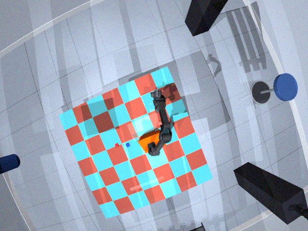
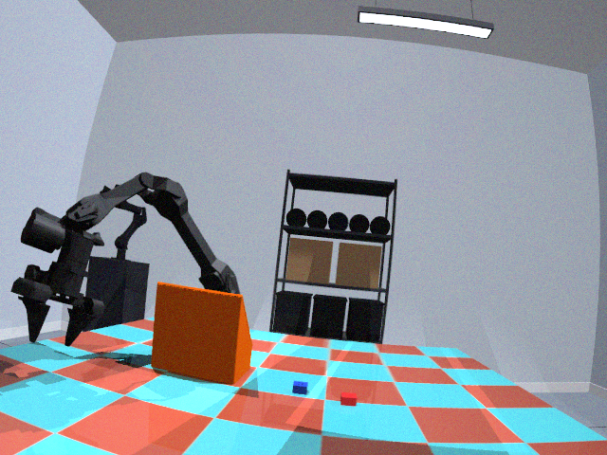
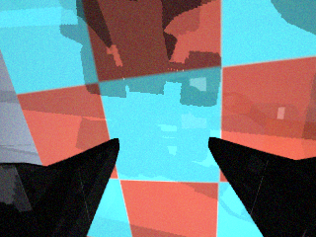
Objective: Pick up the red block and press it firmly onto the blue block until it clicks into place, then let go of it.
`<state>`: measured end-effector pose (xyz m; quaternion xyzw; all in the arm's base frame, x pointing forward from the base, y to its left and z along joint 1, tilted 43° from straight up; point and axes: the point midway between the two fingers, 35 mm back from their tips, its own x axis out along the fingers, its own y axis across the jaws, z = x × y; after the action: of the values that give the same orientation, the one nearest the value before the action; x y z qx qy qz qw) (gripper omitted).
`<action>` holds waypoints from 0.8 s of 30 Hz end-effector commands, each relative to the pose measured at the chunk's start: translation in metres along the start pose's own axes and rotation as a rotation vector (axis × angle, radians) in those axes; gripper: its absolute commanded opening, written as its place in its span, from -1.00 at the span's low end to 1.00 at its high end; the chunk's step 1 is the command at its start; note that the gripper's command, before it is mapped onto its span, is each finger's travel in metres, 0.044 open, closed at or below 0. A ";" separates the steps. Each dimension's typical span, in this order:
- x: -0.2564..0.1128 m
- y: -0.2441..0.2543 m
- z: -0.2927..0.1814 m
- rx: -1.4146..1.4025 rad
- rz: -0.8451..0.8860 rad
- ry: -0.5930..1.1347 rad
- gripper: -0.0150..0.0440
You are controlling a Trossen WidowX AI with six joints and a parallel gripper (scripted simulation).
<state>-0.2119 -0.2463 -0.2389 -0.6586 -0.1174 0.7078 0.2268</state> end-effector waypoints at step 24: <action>0.001 0.007 0.001 -2.287 -0.059 0.182 1.00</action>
<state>-0.2163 -0.2573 -0.2364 -0.6389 -0.6028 0.3688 -0.3039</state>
